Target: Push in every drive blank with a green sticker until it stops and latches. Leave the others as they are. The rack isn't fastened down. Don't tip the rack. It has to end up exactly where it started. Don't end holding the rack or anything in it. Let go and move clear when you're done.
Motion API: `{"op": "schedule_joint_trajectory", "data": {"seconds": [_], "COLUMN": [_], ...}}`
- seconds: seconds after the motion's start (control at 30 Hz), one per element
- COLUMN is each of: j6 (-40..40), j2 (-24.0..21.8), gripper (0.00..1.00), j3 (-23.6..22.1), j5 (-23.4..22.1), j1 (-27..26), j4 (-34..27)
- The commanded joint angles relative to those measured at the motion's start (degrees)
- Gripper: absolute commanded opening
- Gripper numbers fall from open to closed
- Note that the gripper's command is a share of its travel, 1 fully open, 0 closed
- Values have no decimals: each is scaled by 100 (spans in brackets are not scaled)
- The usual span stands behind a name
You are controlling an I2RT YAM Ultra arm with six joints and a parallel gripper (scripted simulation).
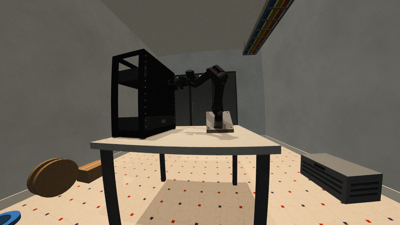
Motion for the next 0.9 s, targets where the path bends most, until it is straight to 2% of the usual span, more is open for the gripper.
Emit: {"op": "schedule_joint_trajectory", "data": {"seconds": [0.0, 0.17, 0.87], "j6": [85, 101, 101], "j2": [127, 278, 248], "gripper": [0, 0, 0], "j3": [209, 253, 253], "j5": [127, 218, 220], "j1": [19, 140, 41], "j4": [30, 214, 76]}}
